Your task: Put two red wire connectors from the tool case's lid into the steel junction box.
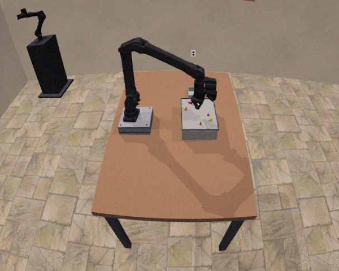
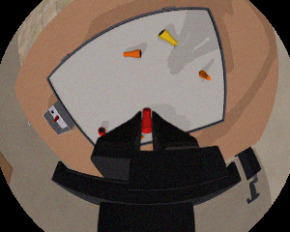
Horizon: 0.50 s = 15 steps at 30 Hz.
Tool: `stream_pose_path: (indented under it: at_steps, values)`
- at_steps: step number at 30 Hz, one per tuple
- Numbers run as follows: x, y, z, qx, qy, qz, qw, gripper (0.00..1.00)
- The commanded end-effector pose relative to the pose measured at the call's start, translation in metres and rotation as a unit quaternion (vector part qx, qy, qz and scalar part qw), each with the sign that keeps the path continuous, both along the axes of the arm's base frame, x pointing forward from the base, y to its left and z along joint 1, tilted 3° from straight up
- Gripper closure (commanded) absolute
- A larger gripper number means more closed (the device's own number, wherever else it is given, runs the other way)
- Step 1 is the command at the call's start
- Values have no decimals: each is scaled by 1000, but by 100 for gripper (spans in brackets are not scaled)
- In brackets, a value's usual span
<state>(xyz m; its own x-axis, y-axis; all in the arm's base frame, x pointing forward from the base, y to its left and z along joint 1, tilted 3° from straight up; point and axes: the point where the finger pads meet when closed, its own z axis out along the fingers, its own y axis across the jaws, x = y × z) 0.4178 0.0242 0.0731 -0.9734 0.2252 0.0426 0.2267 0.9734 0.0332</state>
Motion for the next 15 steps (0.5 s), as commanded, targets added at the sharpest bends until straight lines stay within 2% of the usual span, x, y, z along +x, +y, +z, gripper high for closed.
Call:
stream_pose_path:
  at_steps: [1,6,15]
  values:
    - [26,-5,41,0,-37,-4,999,90]
    - [26,-6,53,0,-36,-2,999,90]
    - [26,-4,46,0,-27,2,1000,90]
